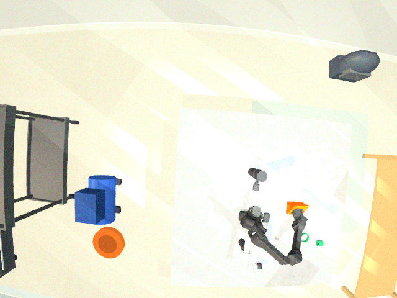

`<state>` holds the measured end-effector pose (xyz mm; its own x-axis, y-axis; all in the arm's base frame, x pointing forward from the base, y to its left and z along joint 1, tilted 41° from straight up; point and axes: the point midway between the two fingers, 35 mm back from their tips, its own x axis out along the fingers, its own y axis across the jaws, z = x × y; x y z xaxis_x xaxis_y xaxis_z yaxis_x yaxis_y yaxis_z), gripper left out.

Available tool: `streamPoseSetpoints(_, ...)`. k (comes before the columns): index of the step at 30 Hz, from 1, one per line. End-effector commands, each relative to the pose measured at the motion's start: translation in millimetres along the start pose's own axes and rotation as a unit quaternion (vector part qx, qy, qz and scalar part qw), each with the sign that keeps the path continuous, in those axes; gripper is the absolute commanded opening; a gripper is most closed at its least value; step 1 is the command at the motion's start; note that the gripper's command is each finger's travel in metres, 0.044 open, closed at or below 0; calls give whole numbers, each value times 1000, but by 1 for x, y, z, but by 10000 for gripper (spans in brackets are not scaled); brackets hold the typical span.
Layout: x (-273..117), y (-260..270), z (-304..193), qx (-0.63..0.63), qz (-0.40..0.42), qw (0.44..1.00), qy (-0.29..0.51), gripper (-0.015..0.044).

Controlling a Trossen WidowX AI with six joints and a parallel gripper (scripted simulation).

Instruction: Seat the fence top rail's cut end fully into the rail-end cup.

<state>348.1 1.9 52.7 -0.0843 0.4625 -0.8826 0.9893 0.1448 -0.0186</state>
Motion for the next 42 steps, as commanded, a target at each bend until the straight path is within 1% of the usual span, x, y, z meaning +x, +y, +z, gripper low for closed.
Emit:
streamPoseSetpoints(1, -7, -1, 13, 8, 5, 1000, -12, 0)
streamPoseSetpoints(42, -5, -1, 26, 8, 5, 1000, -12, 0)
